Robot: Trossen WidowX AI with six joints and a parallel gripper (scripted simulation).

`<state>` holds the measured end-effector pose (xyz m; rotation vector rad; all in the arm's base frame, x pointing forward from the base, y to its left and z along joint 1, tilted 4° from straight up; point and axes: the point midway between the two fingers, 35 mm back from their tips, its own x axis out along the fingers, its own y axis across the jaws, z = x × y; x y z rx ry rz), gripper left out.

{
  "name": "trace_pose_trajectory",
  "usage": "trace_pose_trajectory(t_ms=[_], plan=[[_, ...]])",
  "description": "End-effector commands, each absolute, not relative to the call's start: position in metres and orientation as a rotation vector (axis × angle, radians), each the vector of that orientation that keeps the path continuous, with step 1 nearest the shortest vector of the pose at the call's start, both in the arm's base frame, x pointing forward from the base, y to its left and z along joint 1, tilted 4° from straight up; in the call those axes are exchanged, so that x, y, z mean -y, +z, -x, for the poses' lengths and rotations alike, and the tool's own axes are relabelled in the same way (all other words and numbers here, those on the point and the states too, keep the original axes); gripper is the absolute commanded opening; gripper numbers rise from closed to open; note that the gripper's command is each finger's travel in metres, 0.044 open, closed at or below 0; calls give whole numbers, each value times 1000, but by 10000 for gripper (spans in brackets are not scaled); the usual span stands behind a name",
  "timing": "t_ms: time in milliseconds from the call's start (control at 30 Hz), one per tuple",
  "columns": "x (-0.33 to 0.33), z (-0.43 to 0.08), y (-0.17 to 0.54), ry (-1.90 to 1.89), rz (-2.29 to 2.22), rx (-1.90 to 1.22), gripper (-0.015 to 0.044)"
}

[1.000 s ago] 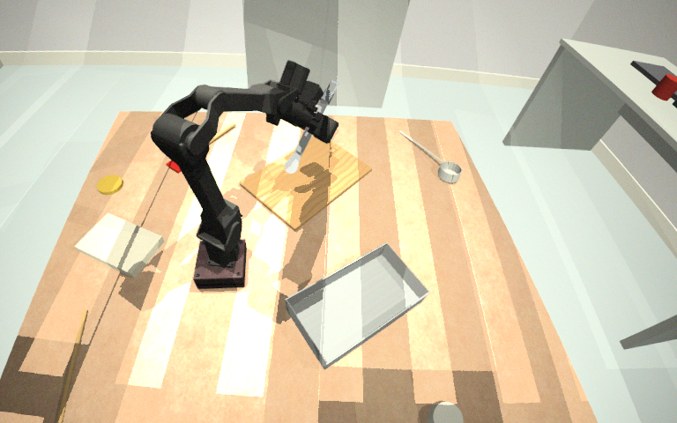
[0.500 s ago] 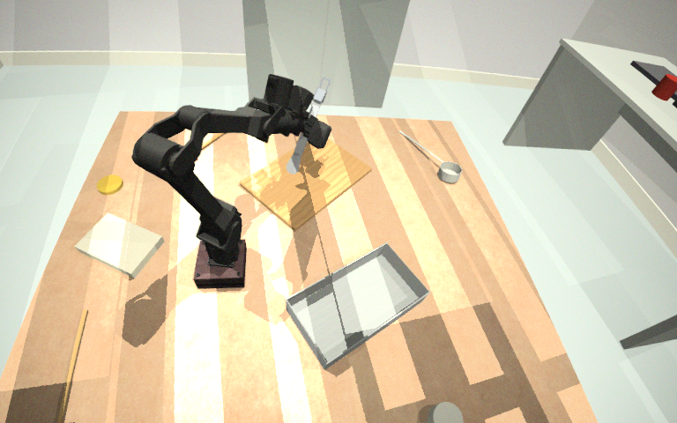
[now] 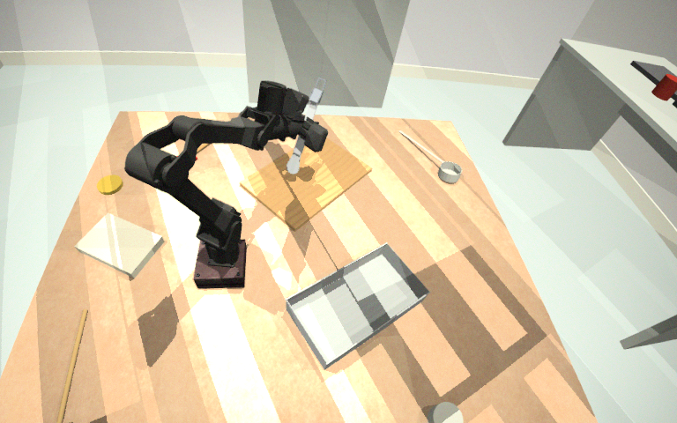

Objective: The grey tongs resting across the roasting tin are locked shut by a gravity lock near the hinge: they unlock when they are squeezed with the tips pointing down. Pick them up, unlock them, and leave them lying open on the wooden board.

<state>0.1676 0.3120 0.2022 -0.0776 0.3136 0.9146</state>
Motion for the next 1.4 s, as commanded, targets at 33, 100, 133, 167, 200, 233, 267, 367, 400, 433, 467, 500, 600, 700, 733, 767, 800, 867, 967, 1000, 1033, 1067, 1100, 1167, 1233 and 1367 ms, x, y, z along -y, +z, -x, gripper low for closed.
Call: trace_pose_trajectory(t_ms=[33,100,133,167,200,233,267,367,400,433,467,500,600,700,733,767,800,867,967,1000,1033,1067,1100,1167,1233,1367], plan=[[-311,-168,204,909,69,-307,-150],[-311,-168,204,909,69,-307,-150],[-311,-168,204,909,69,-307,-150],[-311,-168,204,909,69,-307,-150],[-311,-168,204,909,69,-307,-150],[-311,-168,204,909,69,-307,-150],[-311,-168,204,909,69,-307,-150],[-311,-168,204,909,69,-307,-150],[-311,-168,204,909,69,-307,-150],[-311,-168,204,909,69,-307,-150],[-311,-168,204,909,69,-307,-150],[-311,-168,204,909,69,-307,-150],[-311,-168,204,909,69,-307,-150],[-311,-168,204,909,69,-307,-150],[-311,-168,204,909,69,-307,-150],[-311,-168,204,909,69,-307,-150],[-311,-168,204,909,69,-307,-150],[-311,-168,204,909,69,-307,-150],[-313,-169,204,909,78,-318,-150],[-314,-170,203,909,83,-325,-150],[-316,-170,203,909,90,-334,-150],[-317,-171,203,910,98,-345,-150],[-319,-172,202,910,107,-356,-150],[-322,-173,201,910,123,-378,-150],[-324,-174,200,909,141,-401,-150],[-330,-177,198,908,173,-447,-150]])
